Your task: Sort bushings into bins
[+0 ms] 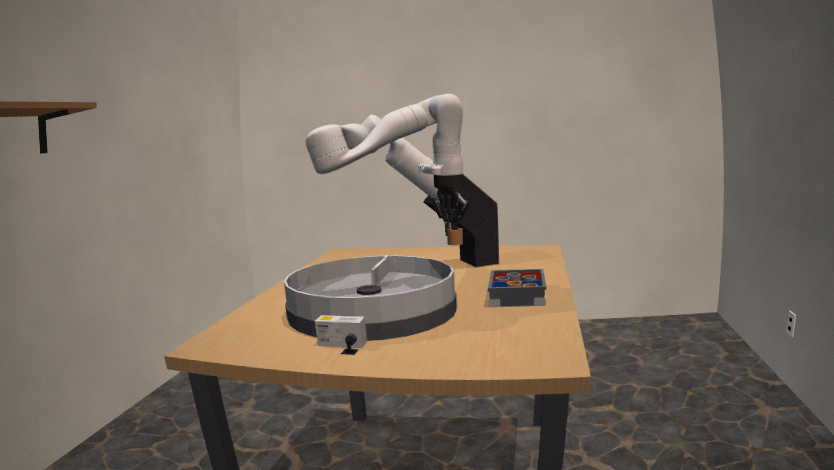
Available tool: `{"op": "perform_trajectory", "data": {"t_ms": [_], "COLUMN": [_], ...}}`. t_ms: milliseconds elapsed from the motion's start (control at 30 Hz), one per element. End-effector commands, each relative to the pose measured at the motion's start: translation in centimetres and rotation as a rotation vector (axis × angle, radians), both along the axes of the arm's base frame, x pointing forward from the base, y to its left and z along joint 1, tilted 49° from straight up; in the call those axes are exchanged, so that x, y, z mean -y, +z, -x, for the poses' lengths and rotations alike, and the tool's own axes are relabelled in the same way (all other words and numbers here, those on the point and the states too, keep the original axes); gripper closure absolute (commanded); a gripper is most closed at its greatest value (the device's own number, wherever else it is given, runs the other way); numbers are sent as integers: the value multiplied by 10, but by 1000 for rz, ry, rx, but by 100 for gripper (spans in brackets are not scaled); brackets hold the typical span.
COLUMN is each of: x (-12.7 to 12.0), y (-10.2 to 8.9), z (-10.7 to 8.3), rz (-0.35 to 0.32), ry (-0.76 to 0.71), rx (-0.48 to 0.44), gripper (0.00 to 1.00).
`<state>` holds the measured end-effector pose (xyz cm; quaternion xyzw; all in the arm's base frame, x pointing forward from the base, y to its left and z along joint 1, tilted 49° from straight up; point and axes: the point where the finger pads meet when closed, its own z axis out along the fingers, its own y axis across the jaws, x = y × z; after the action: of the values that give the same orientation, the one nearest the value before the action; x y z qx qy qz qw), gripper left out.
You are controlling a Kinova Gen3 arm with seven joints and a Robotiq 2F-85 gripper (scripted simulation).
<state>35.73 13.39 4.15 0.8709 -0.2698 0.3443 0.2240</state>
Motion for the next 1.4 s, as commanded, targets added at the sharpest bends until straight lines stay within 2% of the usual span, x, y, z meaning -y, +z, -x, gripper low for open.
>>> {"op": "perform_trajectory", "data": {"t_ms": [0, 67, 233, 433, 600, 1367], "x": [-21, -21, -63, -64, -106, -105], "y": [-15, -15, -44, -44, -72, -71], "z": [-1, -1, -11, -11, -22, -20], "rz": [-37, -37, -167, -168, -297, -292], "ry": [-36, -36, -214, -215, -393, -393], "rx": [40, 40, 200, 201, 360, 356], "gripper": [100, 100, 100, 100, 100, 100]}}
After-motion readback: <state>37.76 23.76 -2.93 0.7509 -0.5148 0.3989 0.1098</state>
